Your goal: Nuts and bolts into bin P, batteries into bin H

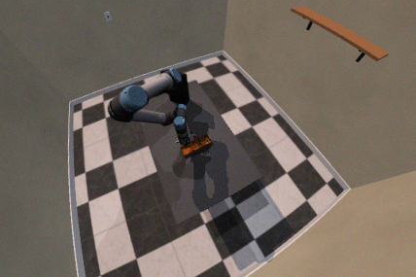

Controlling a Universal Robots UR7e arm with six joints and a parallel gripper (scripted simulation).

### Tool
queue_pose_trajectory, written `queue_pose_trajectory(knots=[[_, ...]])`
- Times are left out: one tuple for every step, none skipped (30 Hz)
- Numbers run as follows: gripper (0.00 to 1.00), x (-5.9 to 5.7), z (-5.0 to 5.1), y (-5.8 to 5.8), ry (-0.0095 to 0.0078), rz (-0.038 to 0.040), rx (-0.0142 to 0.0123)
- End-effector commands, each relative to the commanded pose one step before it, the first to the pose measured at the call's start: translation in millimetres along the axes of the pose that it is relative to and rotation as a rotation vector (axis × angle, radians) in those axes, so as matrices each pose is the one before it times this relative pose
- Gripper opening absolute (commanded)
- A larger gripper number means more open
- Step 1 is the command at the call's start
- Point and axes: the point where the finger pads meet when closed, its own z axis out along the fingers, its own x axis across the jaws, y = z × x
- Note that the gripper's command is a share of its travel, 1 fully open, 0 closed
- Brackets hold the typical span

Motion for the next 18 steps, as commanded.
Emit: queue_pose_trajectory(knots=[[0.31,-19.86,-0.32,1.04,-0.00048,-0.00039,-0.00022],[0.31,-4.99,0.0,0.26,-0.00001,0.0,0.0],[0.31,-5.0,0.0,0.26,-0.00001,0.0,0.0],[0.31,-5.0,0.0,0.26,-0.00001,0.0,0.0],[0.31,-5.0,0.0,0.26,-0.00001,0.0,0.0],[0.31,-5.0,0.0,0.26,-0.00001,0.0,0.0],[0.31,-5.0,0.0,0.26,-0.00001,0.0,0.0],[0.31,-5.0,0.0,0.26,-0.00001,0.0,0.0],[0.31,-5.0,0.0,0.26,-0.00001,0.0,0.0],[0.31,-5.0,0.0,0.26,-0.00001,0.0,0.0],[0.31,-5.0,0.0,0.26,-0.00001,0.0,0.0],[0.31,-5.0,0.0,0.26,-0.00001,0.0,0.0],[0.31,0.0,0.0,0.0,0.0,0.0,0.0],[0.31,0.0,0.0,0.0,0.0,0.0,0.0],[0.31,-4.37,-0.01,0.19,-0.00001,0.0,-0.00002],[0.31,0.0,0.0,-0.01,0.0,0.0,-0.00001],[0.31,0.0,0.0,-0.01,0.0,0.0,0.0],[0.31,0.0,0.0,-0.01,0.0,0.0,0.0]])
